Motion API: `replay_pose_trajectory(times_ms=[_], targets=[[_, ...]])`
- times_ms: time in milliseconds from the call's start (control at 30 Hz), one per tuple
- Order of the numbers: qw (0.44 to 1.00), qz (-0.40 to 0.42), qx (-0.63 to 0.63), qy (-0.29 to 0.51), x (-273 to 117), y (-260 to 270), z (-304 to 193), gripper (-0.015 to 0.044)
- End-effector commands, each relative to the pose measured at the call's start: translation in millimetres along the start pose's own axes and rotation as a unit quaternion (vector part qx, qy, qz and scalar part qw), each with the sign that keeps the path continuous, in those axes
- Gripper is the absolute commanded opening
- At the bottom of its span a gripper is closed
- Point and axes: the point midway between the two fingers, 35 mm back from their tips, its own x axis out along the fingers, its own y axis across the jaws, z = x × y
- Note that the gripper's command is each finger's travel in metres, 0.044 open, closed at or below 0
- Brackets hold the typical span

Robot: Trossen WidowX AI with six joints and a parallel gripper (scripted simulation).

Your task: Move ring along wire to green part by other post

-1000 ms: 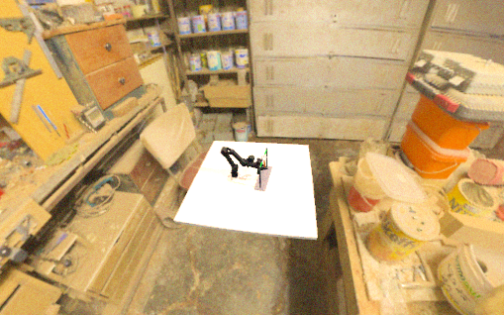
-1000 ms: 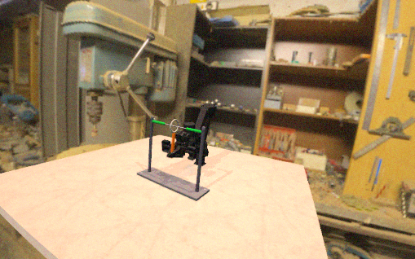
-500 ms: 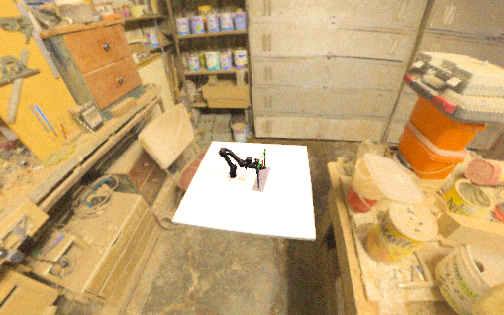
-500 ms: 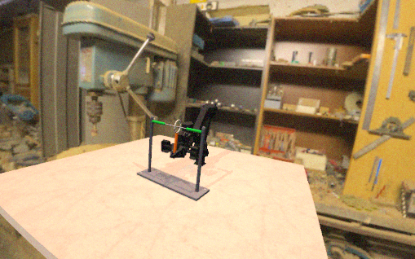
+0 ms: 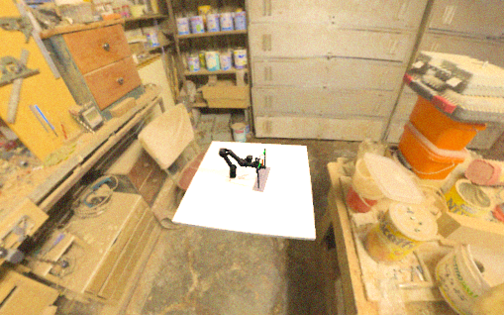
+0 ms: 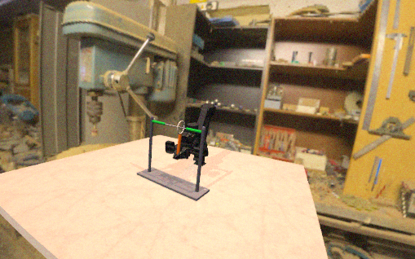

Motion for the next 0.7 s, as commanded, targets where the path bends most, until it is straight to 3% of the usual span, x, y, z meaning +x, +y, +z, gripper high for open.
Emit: replay_pose_trajectory(times_ms=[0, 667], targets=[[1.0, -0.019, 0.01, 0.0, 0.2, 5.8, -0.1, -0.015], [0.998, -0.054, 0.025, 0.0, 3.6, 27.7, 1.1, -0.015]])
